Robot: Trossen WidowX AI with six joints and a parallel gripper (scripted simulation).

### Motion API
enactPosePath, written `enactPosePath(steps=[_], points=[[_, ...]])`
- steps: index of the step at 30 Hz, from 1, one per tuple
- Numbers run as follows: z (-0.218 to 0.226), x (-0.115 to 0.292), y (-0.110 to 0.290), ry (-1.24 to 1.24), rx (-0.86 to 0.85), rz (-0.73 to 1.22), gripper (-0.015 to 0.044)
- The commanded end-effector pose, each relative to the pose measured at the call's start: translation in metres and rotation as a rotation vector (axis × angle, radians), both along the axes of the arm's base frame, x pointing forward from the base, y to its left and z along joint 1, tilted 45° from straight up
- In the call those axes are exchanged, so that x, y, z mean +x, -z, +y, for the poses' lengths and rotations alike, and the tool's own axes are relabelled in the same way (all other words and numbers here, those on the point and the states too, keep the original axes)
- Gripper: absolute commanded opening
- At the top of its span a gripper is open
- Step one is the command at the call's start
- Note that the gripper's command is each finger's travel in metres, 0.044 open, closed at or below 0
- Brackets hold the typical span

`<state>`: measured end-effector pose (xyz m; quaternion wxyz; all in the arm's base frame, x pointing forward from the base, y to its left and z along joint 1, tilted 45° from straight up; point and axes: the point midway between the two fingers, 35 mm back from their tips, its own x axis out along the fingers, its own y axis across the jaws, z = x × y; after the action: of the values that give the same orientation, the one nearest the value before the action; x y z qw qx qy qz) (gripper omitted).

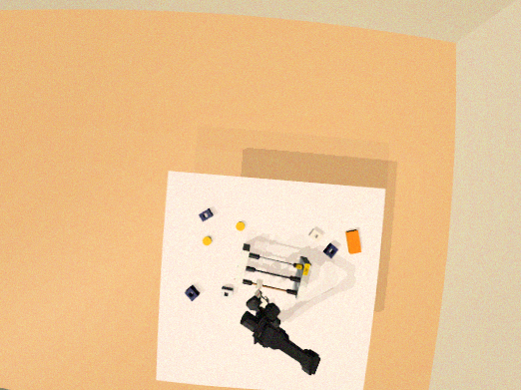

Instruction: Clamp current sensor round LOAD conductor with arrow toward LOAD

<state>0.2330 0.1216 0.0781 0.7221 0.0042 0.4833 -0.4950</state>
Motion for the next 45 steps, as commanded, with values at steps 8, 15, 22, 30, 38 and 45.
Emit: enactPosePath(steps=[8, 15, 22, 30, 38, 45], points=[[0.007, 0.001, -0.008, 0.225, 0.018, -0.322, 0.0000], [0.011, 0.002, -0.012, 0.364, 0.041, -0.513, 0.0000], [0.014, 0.004, -0.015, 0.465, 0.064, -0.650, 0.0000], [0.016, 0.040, -0.018, 0.489, 0.082, -0.677, 0.0000], [0.011, 0.082, -0.021, 0.516, 0.095, -0.714, 0.0000], [0.000, 0.118, -0.025, 0.540, 0.099, -0.751, 0.0000]])
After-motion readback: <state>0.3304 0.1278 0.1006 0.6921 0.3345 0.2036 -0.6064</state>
